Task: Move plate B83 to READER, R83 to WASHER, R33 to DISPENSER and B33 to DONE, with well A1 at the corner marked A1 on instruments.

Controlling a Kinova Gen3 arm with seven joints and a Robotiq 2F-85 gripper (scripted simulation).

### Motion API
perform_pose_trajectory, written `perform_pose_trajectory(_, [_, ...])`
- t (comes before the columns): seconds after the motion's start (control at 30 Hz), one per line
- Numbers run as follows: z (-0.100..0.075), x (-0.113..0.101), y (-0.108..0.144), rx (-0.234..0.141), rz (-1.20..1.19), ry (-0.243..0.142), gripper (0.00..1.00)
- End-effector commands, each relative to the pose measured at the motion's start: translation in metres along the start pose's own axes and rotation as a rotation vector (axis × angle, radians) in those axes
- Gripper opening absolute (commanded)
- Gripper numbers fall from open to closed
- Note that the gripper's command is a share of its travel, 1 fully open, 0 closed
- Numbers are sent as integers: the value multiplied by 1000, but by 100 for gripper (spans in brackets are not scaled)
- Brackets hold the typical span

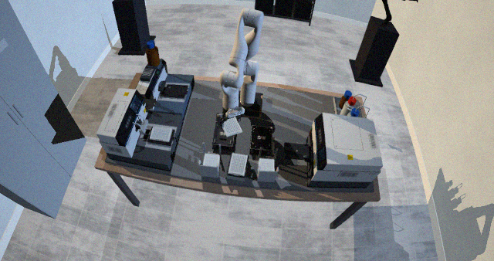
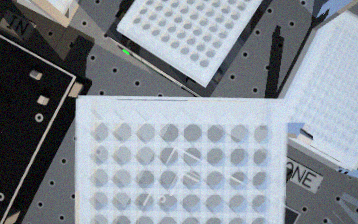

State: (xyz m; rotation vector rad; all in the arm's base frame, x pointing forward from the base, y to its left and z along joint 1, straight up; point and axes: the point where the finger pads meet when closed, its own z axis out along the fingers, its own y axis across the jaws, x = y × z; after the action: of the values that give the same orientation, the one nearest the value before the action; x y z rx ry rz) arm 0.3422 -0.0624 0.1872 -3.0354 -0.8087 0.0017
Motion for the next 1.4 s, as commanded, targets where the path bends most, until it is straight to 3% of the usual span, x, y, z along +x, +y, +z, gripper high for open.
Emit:
perform_pose_trajectory(0.0, [0,-5,10,0,10,1,94])
perform_pose_trajectory(0.77, [0,13,68,-1,177,1,94])
perform_pose_trajectory(1.37, [-1,49,107,-1,332,2,94])
